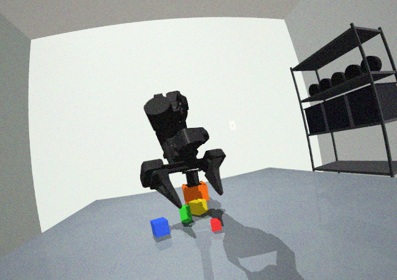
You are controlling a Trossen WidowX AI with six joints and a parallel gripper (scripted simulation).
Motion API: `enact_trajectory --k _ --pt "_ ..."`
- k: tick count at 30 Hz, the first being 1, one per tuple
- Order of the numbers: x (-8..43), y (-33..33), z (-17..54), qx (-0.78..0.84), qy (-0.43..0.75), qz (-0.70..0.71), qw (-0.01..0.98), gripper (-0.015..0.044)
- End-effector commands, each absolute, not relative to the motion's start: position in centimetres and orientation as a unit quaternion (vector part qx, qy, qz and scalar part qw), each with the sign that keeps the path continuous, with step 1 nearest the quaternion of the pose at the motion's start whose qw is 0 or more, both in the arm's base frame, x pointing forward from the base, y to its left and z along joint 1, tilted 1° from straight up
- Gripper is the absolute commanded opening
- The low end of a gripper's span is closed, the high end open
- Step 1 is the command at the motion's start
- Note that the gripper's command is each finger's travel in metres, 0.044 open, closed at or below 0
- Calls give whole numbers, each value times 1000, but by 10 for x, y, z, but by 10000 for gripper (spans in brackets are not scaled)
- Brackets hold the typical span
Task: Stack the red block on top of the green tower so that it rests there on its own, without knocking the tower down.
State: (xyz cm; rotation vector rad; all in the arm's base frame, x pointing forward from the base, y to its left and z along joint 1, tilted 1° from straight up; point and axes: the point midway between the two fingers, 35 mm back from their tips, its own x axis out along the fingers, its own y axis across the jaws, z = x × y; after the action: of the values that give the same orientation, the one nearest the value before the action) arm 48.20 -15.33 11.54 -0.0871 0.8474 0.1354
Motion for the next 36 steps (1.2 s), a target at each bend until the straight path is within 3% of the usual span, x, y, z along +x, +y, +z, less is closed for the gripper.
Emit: enact_trajectory --k 1,11,36 --pt "453 -127 91 36 499 23 865 440" --pt "365 -74 64 140 670 -132 717 440" --pt "363 -72 18 141 673 -136 714 440"
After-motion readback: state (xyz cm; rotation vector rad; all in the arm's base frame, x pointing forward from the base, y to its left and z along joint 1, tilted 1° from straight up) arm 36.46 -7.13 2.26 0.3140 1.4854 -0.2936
